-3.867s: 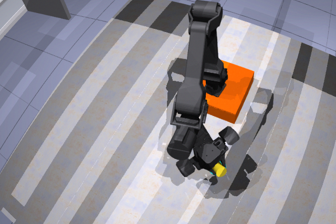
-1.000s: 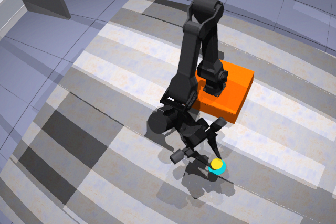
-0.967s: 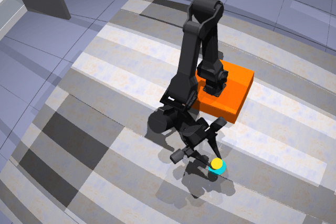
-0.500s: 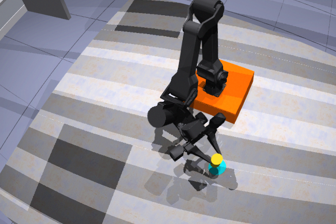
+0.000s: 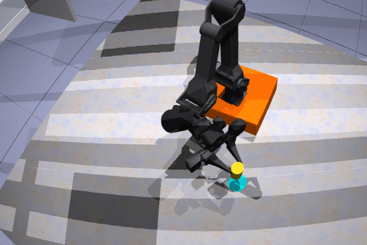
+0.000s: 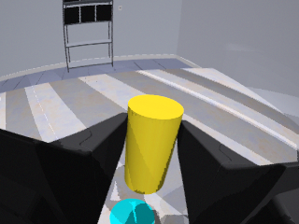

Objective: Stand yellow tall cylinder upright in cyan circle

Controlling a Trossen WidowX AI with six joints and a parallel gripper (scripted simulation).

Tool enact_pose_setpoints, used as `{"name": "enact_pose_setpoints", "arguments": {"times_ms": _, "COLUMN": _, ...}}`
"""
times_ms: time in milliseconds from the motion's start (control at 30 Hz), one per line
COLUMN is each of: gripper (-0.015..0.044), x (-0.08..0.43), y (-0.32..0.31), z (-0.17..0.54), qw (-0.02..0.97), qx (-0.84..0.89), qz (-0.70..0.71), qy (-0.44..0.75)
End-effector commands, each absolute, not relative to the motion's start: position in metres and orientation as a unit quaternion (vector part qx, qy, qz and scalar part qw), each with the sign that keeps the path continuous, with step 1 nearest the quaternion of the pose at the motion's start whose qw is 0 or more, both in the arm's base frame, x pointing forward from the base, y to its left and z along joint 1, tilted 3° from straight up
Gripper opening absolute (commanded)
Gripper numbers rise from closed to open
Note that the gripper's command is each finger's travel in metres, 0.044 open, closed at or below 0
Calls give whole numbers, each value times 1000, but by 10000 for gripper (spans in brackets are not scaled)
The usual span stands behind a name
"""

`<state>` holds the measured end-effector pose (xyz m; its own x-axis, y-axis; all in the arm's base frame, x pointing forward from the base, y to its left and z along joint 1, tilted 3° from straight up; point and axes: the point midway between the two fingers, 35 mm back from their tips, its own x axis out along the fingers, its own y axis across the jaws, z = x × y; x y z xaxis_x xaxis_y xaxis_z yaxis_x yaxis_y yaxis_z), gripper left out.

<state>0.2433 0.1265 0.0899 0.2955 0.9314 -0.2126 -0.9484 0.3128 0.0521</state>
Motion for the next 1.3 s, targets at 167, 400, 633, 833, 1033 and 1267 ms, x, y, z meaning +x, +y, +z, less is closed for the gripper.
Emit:
{"name": "enact_pose_setpoints", "arguments": {"times_ms": 167, "gripper": 105, "x": 235, "y": 123, "z": 94, "qw": 802, "qx": -37, "qz": 591, "qy": 77}}
{"name": "enact_pose_setpoints", "arguments": {"times_ms": 400, "gripper": 105, "x": 228, "y": 121, "z": 96, "qw": 800, "qx": -37, "qz": 596, "qy": 57}}
{"name": "enact_pose_setpoints", "arguments": {"times_ms": 633, "gripper": 105, "x": 227, "y": 120, "z": 97, "qw": 800, "qx": -37, "qz": 597, "qy": 53}}
{"name": "enact_pose_setpoints", "arguments": {"times_ms": 833, "gripper": 105, "x": 227, "y": 120, "z": 97, "qw": 800, "qx": -37, "qz": 597, "qy": 53}}
{"name": "enact_pose_setpoints", "arguments": {"times_ms": 1033, "gripper": 105, "x": 227, "y": 120, "z": 96, "qw": 800, "qx": -37, "qz": 597, "qy": 53}}
{"name": "enact_pose_setpoints", "arguments": {"times_ms": 1267, "gripper": 105, "x": 230, "y": 119, "z": 85, "qw": 800, "qx": -37, "qz": 597, "qy": 53}}
